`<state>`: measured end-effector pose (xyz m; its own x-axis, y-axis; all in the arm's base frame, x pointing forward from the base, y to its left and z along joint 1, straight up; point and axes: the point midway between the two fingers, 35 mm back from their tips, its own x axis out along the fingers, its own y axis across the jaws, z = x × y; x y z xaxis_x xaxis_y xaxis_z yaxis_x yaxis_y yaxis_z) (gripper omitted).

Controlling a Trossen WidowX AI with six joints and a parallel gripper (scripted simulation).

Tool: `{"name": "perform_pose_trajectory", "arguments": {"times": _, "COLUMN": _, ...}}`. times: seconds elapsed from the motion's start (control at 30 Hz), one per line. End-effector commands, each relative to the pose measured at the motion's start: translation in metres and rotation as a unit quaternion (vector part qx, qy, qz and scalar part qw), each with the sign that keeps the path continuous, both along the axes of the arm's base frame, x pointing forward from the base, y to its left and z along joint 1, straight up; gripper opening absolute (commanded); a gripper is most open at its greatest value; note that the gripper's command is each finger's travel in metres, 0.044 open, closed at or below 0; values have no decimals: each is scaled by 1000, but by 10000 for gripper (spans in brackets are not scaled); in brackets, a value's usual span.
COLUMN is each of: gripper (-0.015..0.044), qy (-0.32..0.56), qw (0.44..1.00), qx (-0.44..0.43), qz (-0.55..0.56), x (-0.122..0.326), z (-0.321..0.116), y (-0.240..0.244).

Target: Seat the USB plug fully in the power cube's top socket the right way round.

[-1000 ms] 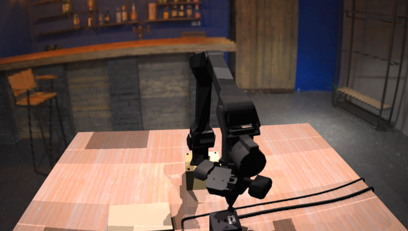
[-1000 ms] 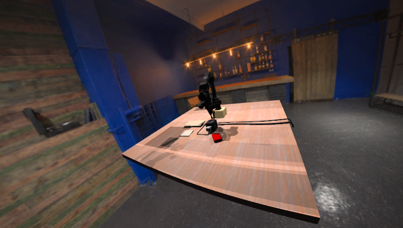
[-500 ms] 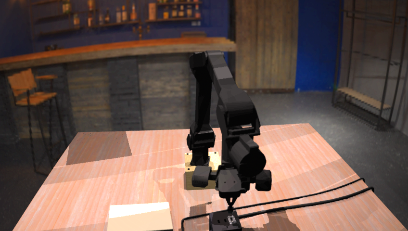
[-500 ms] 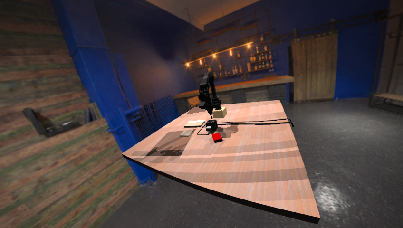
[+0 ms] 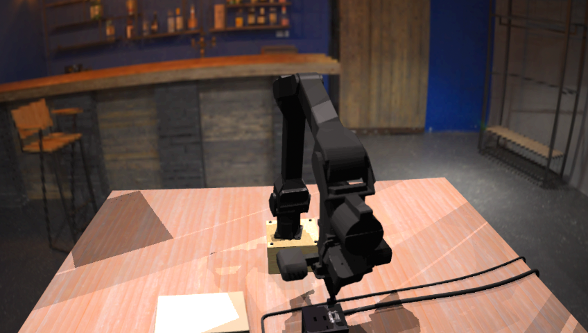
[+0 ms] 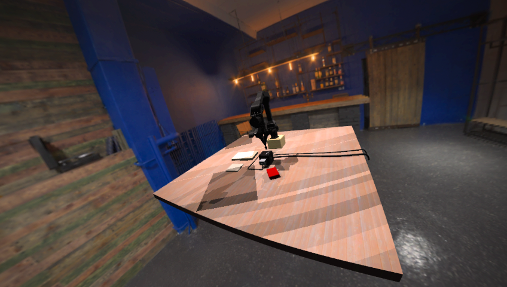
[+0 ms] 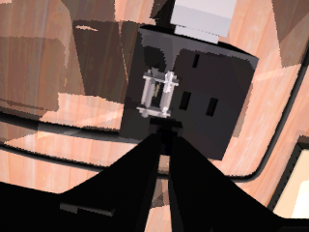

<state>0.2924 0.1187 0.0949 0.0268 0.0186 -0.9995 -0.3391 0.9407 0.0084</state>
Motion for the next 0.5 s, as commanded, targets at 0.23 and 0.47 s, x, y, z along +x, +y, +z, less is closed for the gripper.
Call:
{"name": "perform_pose_trajectory", "arguments": {"times": 0.23, "gripper": 0, "qy": -2, "qw": 991, "qx": -4, "qz": 137, "x": 0, "z": 0, "y": 0}}
{"name": "perform_pose_trajectory", "arguments": {"times": 0.47, "gripper": 0, "qy": -4, "qw": 974, "qx": -6, "qz": 227, "x": 0, "z": 0, "y": 0}}
